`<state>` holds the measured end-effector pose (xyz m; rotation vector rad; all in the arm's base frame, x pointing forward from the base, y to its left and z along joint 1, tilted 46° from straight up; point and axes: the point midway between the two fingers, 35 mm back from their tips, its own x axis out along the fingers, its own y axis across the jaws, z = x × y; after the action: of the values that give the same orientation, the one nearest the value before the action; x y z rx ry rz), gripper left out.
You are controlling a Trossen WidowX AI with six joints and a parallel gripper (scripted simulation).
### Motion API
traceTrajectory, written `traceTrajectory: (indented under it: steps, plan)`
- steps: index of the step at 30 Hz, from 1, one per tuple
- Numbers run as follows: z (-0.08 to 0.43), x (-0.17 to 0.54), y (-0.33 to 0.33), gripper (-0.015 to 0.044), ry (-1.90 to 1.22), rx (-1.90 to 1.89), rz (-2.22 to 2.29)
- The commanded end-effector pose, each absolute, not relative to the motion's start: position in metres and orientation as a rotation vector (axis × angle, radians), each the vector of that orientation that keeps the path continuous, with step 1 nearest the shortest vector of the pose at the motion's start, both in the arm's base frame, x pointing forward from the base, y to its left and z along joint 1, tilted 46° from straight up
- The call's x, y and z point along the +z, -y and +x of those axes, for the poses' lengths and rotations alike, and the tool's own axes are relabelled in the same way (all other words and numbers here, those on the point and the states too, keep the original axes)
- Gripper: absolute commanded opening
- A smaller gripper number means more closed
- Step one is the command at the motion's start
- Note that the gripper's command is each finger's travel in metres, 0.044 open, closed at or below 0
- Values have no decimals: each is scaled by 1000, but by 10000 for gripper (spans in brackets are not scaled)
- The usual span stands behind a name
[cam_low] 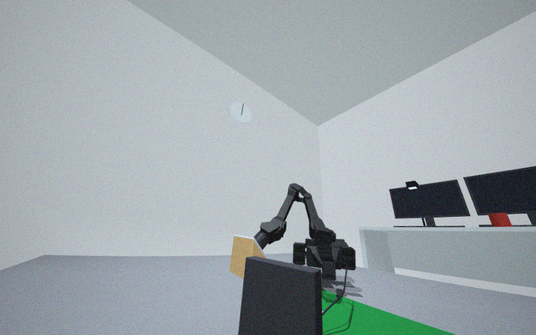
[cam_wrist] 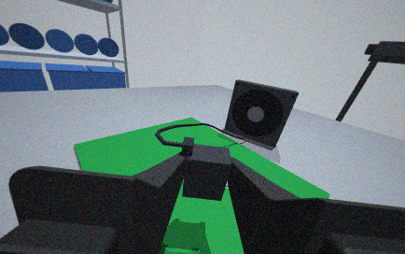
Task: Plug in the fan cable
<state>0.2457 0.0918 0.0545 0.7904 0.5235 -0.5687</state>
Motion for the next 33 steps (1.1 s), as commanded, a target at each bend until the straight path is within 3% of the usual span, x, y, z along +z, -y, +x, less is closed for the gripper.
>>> traceTrajectory:
  steps: [1, 33]
  plan:
    - [246, 51, -94, 0, -519, -571, 794]
    - [243, 31, -115, 0, -520, -571, 794]
